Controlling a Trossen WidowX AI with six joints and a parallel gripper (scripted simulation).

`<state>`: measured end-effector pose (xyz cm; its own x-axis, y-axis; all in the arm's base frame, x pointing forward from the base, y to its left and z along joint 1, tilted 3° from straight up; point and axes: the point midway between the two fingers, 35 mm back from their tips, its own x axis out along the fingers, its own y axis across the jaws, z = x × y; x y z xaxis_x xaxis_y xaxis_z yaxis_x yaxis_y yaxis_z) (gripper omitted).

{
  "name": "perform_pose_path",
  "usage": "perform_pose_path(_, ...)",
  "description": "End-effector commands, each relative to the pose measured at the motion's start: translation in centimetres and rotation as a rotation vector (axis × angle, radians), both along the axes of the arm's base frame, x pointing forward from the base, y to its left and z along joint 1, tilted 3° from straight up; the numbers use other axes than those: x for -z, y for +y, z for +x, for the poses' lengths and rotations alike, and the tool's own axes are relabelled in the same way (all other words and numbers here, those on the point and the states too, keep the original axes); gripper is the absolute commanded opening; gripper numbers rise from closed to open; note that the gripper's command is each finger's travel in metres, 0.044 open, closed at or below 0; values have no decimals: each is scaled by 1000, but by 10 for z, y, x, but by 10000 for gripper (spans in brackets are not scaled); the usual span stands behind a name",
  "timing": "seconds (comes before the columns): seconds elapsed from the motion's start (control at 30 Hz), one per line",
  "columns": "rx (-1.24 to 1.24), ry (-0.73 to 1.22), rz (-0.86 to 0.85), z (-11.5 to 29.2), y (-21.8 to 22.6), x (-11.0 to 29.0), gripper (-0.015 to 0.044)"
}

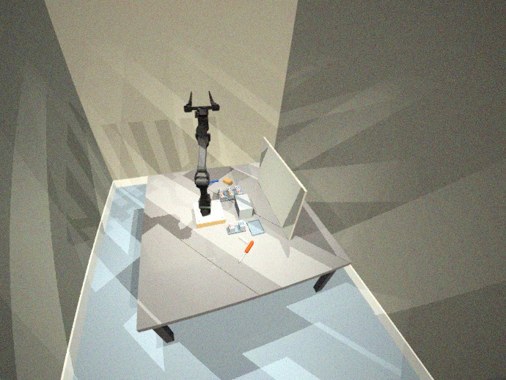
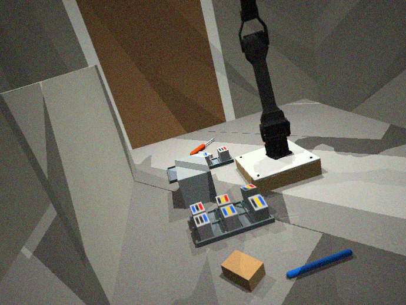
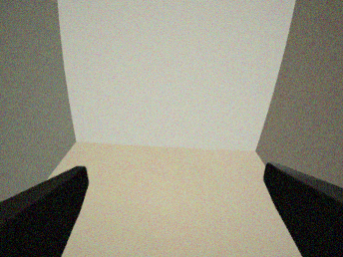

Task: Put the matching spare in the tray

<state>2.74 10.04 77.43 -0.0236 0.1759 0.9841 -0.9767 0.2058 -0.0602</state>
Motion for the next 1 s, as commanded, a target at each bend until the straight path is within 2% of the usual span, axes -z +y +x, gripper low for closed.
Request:
perform_pose_path(0.0, 65, 46, -81, 22, 23, 8, 440)
perform_pose_path(0.23, 167, 144, -250, 67, 69, 26, 440)
perform_pose_path(0.6, 364, 360, -551, 168, 120, 84, 440)
perform_pose_path(0.77, 453, 530, -717, 230, 132, 129, 440)
perform_pose_path(0.97, 558, 773, -915, 304, 124, 198, 440)
